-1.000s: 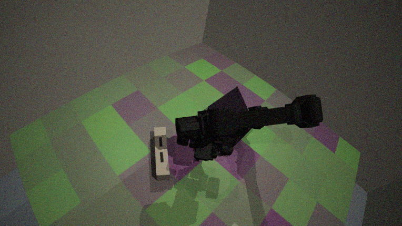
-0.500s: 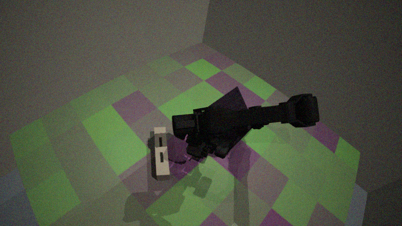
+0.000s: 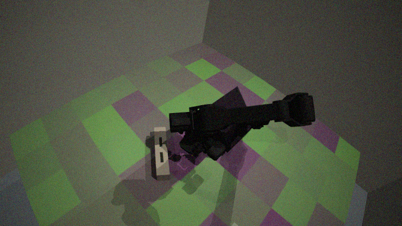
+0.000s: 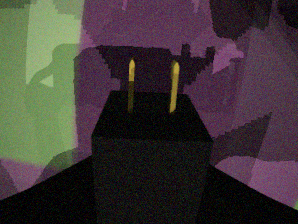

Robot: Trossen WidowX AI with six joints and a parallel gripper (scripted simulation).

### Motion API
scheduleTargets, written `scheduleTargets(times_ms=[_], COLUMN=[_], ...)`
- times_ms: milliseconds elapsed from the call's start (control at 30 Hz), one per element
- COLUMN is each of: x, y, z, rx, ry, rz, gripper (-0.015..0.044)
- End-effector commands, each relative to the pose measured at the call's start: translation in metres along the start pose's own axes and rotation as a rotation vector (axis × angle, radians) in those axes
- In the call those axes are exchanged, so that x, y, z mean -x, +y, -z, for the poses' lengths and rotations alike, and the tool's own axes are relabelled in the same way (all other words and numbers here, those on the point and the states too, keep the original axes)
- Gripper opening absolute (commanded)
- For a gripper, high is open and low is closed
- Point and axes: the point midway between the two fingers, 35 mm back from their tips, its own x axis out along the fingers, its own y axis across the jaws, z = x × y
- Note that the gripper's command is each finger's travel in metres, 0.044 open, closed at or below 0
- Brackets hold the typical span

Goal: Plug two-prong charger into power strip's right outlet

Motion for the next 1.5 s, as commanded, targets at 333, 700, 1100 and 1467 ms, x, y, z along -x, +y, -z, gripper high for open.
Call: scheduleTargets(times_ms=[333, 700, 1100, 1467], x=[-0.007, -0.012, -0.018, -0.017], y=[-0.012, -0.021, -0.030, -0.036], z=[0.003, 0.006, 0.009, 0.002], rx=[-0.242, -0.431, -0.637, -0.651], ry=[0.012, 0.019, 0.028, 0.029], rz=[-0.014, -0.024, -0.034, -0.034], gripper=[0.0000, 0.0000, 0.0000, 0.0000])
